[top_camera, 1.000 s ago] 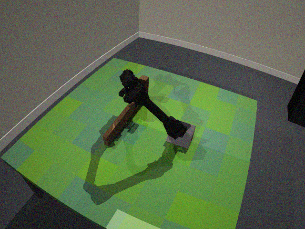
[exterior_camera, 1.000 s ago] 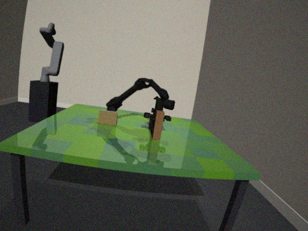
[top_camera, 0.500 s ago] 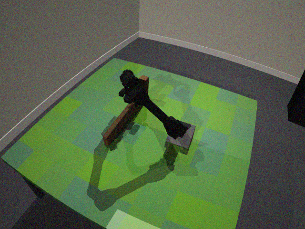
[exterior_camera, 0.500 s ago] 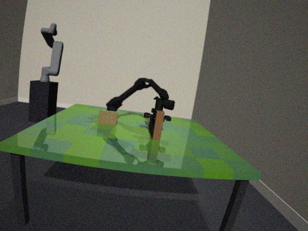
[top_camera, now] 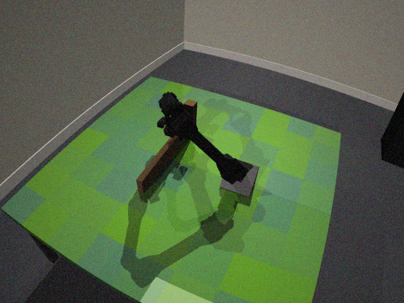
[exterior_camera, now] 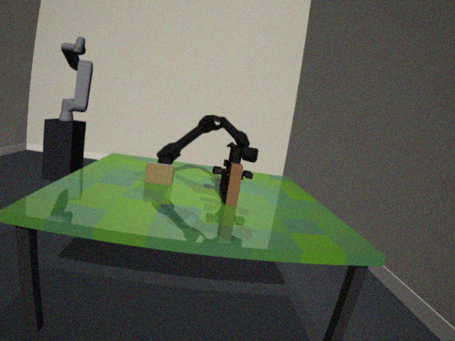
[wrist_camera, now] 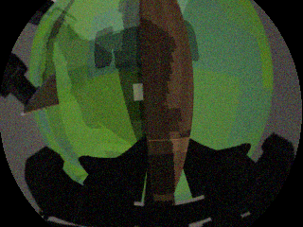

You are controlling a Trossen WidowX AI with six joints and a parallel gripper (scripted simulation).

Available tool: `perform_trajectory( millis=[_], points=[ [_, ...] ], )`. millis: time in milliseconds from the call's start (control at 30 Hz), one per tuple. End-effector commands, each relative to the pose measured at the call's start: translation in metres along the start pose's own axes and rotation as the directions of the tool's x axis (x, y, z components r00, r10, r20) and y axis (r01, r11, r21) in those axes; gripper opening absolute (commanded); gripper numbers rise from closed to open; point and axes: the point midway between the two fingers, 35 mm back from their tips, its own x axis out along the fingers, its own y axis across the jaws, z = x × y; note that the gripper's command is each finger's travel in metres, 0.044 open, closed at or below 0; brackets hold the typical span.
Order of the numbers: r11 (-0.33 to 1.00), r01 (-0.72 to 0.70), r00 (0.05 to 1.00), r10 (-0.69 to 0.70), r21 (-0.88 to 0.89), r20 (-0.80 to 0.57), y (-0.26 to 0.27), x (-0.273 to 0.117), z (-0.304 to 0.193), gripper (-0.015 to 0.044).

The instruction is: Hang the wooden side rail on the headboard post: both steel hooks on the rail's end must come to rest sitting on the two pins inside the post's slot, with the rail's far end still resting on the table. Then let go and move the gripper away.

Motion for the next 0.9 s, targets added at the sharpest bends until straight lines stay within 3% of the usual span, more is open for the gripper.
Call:
perform_trajectory(
  millis=[0, 233, 867],
  points=[
    [1.000, 0.000, 1.000, 0.000, 0.000, 0.000, 0.000, 0.000, 0.000, 0.0263],
    [1.000, 0.004, 1.000, -0.004, 0.006, -0.006, 0.000, -0.030, 0.000, 0.0440],
    [1.000, 0.005, 1.000, -0.005, 0.008, -0.006, 0.000, -0.040, 0.030, 0.0440]
  ],
)
